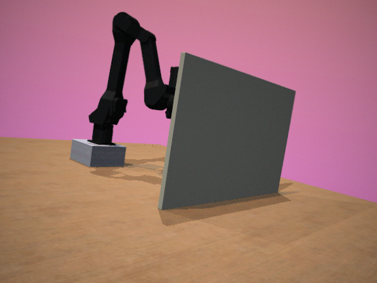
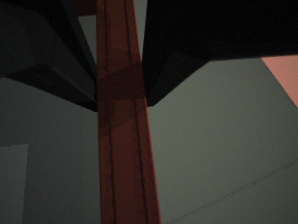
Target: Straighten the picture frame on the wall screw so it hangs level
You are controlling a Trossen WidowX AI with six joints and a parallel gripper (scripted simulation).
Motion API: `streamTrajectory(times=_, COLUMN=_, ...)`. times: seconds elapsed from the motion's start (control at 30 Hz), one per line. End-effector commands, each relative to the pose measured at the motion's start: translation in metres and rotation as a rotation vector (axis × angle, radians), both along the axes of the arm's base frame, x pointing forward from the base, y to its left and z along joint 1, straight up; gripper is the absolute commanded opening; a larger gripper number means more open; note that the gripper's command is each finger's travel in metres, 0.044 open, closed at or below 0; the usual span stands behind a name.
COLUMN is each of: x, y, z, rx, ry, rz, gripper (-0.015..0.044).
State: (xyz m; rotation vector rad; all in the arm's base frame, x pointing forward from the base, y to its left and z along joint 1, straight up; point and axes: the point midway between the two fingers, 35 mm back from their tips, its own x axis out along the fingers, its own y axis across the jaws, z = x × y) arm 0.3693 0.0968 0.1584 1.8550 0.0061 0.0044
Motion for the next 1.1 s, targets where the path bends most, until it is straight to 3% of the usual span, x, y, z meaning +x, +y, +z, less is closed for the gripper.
streamTrajectory(times=0.0, x=0.0005, y=-0.0017, z=0.005, rx=0.001, ry=-0.014, rz=-0.007, gripper=0.0)
streamTrajectory(times=1.07, x=0.0005, y=-0.0028, z=0.0088, rx=0.001, ry=-0.014, rz=-0.007, gripper=0.0)
